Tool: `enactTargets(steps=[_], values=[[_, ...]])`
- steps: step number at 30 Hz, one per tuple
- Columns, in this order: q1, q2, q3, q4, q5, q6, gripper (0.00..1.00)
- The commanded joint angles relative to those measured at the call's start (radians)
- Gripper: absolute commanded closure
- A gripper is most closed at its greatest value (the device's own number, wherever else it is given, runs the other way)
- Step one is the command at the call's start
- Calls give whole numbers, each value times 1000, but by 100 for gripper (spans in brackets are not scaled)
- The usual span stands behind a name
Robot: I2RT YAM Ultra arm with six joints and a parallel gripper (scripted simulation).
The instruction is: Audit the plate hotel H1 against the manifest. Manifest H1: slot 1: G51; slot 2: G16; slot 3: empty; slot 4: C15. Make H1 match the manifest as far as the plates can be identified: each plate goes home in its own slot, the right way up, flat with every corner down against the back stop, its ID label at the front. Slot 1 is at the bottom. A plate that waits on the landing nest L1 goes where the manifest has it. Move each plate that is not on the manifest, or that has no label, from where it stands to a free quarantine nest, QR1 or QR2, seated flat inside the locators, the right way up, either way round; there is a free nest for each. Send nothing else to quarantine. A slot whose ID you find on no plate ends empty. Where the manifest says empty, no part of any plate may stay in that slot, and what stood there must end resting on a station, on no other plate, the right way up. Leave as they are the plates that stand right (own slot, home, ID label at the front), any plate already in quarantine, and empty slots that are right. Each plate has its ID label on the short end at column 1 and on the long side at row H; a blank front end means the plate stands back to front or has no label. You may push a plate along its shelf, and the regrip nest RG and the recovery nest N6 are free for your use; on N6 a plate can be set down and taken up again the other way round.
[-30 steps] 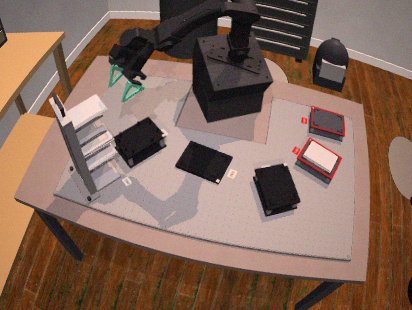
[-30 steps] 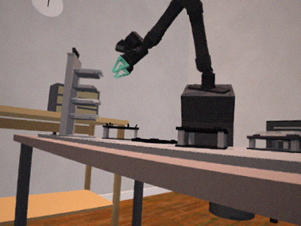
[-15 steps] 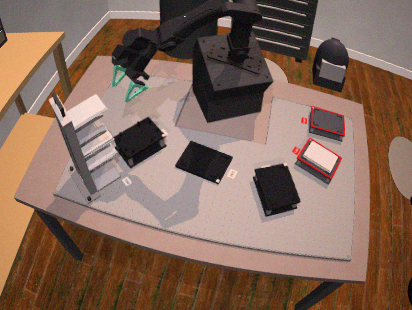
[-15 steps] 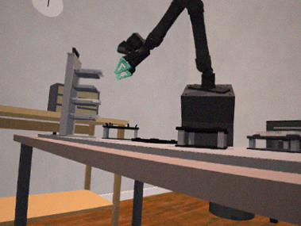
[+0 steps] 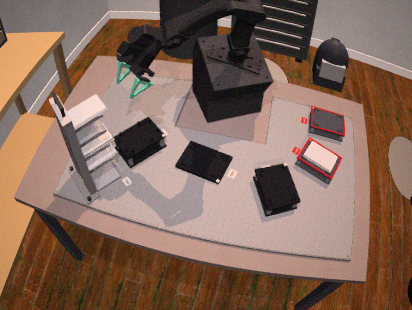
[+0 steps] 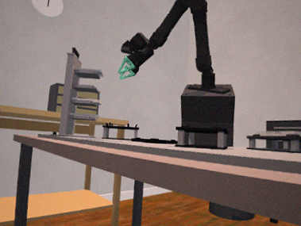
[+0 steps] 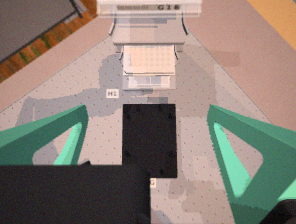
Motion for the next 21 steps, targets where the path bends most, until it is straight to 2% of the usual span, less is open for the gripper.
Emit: enactTargets(steps=[1, 4, 21], values=[[-12, -16, 5, 13, -3, -3, 0], [-12, -16, 5, 13, -4, -3, 0], [26, 42, -48, 141, 25, 28, 0]])
